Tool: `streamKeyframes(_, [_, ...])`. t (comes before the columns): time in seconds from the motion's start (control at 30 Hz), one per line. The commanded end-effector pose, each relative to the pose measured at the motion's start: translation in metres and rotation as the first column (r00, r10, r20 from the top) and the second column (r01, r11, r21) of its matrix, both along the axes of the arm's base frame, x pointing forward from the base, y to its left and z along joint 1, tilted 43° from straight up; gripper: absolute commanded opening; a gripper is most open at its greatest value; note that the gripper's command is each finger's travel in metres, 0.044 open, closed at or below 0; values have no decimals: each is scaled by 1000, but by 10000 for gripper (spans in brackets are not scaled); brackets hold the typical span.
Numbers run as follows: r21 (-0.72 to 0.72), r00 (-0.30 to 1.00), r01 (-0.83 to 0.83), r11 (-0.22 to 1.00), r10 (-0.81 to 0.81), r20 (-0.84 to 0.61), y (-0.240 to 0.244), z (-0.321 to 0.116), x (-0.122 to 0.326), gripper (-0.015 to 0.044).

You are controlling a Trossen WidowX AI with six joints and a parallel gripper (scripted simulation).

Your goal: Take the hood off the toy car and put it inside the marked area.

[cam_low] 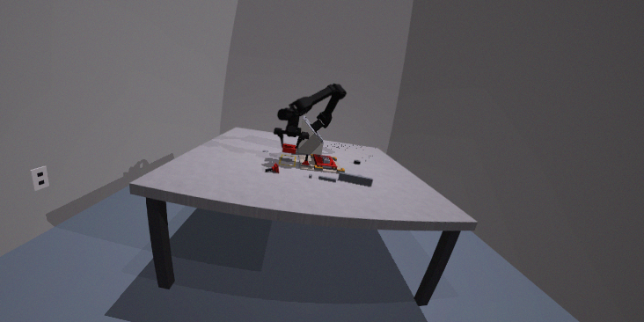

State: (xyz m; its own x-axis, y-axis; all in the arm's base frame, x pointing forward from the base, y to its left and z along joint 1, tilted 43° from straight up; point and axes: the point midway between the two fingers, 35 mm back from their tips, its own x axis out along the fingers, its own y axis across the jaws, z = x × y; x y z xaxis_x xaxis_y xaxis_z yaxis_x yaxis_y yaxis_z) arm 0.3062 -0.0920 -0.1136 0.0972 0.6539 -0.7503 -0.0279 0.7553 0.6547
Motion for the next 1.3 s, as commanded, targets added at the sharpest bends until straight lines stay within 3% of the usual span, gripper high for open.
streamKeyframes(0.0, [6, 1000, 6, 1000, -6, -3, 3, -4, 0, 0])
streamKeyframes(1.27, [10, 1000, 5, 1000, -5, -2, 24, -24, 1, 0])
